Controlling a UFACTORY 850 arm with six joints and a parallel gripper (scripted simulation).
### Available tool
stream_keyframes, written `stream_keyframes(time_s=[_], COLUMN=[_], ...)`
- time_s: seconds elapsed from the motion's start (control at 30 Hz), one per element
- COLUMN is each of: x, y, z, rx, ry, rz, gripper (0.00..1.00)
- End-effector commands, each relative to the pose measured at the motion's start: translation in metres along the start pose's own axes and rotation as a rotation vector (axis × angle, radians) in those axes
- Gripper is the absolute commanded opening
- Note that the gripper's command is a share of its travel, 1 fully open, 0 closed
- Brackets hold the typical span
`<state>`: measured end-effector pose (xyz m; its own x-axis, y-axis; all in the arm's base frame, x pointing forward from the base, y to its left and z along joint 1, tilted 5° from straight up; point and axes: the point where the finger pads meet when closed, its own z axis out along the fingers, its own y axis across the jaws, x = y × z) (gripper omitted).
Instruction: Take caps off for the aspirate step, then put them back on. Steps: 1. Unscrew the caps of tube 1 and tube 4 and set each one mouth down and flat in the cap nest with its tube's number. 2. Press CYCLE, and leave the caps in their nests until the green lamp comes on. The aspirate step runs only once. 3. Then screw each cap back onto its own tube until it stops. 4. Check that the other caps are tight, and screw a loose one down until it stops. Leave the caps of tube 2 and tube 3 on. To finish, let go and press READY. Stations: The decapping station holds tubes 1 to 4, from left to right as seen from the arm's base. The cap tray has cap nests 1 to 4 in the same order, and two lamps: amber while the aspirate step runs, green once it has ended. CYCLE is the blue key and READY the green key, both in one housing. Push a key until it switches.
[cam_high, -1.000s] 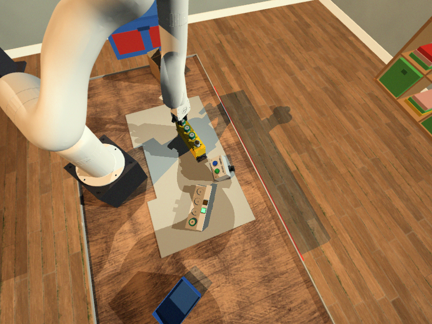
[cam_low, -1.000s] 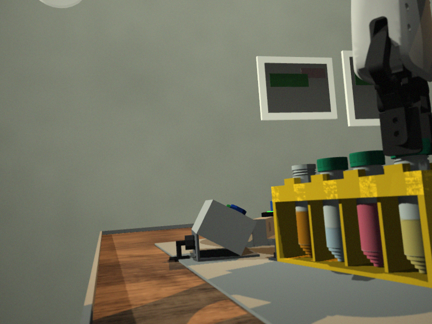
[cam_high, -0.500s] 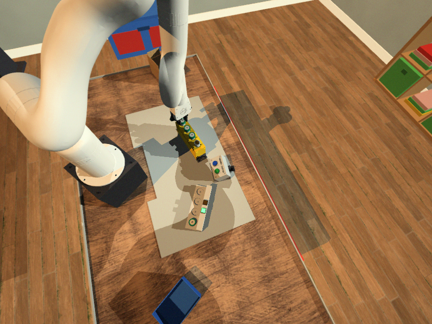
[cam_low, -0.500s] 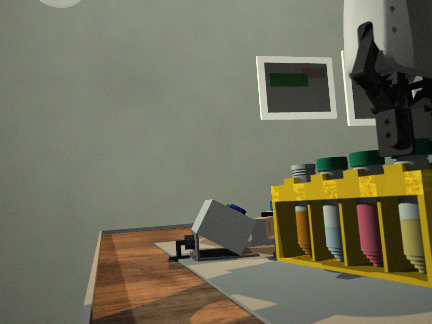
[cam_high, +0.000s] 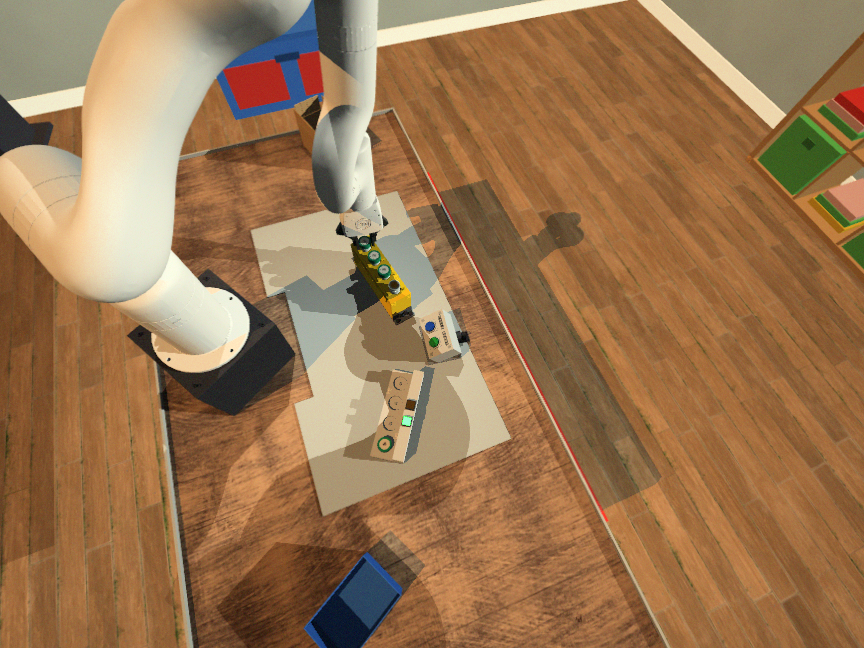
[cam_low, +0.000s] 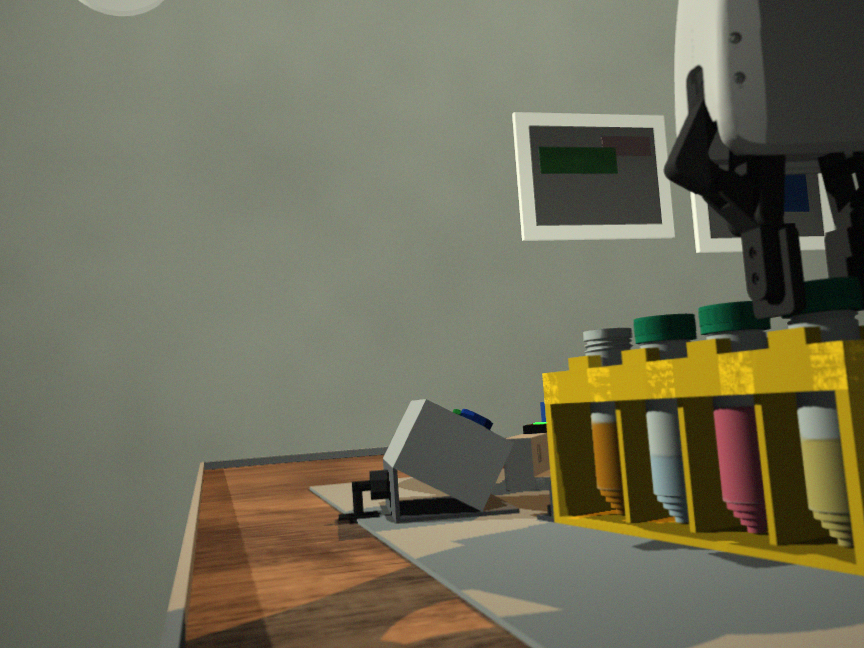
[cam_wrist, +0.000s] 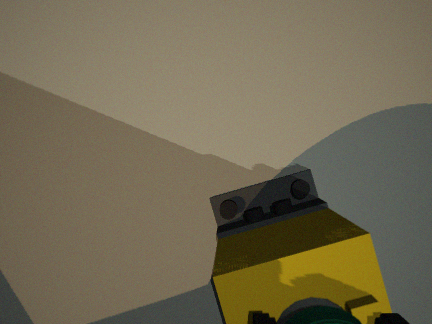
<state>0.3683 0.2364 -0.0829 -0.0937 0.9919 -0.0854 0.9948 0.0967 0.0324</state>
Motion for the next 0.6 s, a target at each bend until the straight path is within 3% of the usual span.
stream_keyframes(time_s=[0.0,0.13,0.17,0.57], x=[0.0001,0.0001,0.0001,0.0001], y=[0.0001,0.0001,0.0001,0.0001], z=[0.0,0.0,0.0,0.0], rx=[-0.018,-0.018,-0.018,-0.018], ry=[0.017,0.017,0.017,0.017], rz=[0.112,0.112,0.112,0.112], gripper=[0.0,0.0,0.46,0.46])
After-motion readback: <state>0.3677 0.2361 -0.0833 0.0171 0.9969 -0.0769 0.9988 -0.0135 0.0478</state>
